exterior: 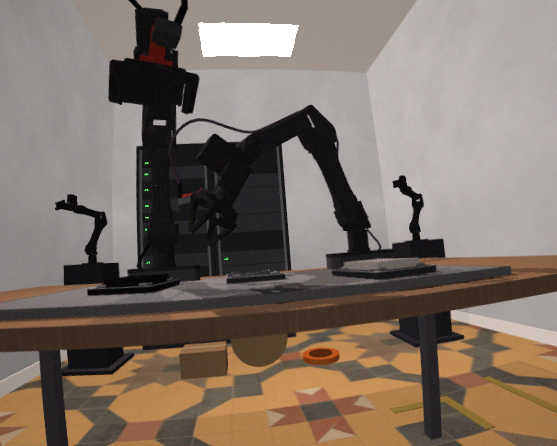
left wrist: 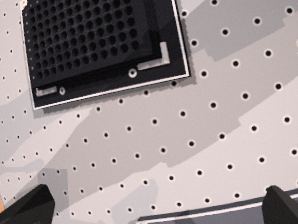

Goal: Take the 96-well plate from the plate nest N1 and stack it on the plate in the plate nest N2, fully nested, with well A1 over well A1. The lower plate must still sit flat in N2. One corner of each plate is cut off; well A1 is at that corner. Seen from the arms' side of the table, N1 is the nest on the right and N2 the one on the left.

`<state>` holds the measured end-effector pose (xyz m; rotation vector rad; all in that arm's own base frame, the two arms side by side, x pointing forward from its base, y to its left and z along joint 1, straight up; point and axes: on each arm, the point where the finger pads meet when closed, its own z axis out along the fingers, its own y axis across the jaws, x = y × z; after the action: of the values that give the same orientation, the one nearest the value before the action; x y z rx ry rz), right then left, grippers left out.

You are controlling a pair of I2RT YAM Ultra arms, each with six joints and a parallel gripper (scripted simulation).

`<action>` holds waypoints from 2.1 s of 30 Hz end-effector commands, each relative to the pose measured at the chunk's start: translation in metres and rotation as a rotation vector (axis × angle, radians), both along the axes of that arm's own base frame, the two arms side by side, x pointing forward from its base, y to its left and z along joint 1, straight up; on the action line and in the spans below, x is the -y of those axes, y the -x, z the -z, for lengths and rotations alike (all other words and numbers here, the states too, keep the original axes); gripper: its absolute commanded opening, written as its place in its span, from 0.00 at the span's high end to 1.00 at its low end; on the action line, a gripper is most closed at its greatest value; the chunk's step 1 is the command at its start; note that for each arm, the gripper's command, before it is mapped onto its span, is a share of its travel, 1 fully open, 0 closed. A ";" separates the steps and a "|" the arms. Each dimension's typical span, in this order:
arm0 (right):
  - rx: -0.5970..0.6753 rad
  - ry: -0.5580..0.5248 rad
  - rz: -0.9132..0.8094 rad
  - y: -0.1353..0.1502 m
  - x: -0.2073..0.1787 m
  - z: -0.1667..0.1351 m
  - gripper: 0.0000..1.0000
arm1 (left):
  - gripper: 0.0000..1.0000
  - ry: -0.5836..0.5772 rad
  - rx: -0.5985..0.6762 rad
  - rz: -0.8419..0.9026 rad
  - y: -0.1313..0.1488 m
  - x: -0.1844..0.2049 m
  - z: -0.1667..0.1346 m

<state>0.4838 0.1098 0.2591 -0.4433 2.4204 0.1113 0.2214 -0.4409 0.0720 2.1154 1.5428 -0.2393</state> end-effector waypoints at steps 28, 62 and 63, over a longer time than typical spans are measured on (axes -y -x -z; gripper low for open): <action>0.100 -0.026 0.098 0.009 0.027 -0.006 0.00 | 0.00 0.253 -0.045 -0.236 0.002 -0.013 -0.068; 0.130 -0.131 0.346 0.187 0.091 0.165 0.00 | 0.00 0.825 -0.272 -0.548 0.064 -0.130 -0.166; 0.129 -0.128 0.348 0.189 0.091 0.168 0.00 | 0.00 0.827 -0.272 -0.548 0.064 -0.130 -0.167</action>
<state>0.2885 0.0122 0.0797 0.0254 2.3966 0.0498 0.1575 -0.3139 0.2250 1.0641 1.7349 -0.8011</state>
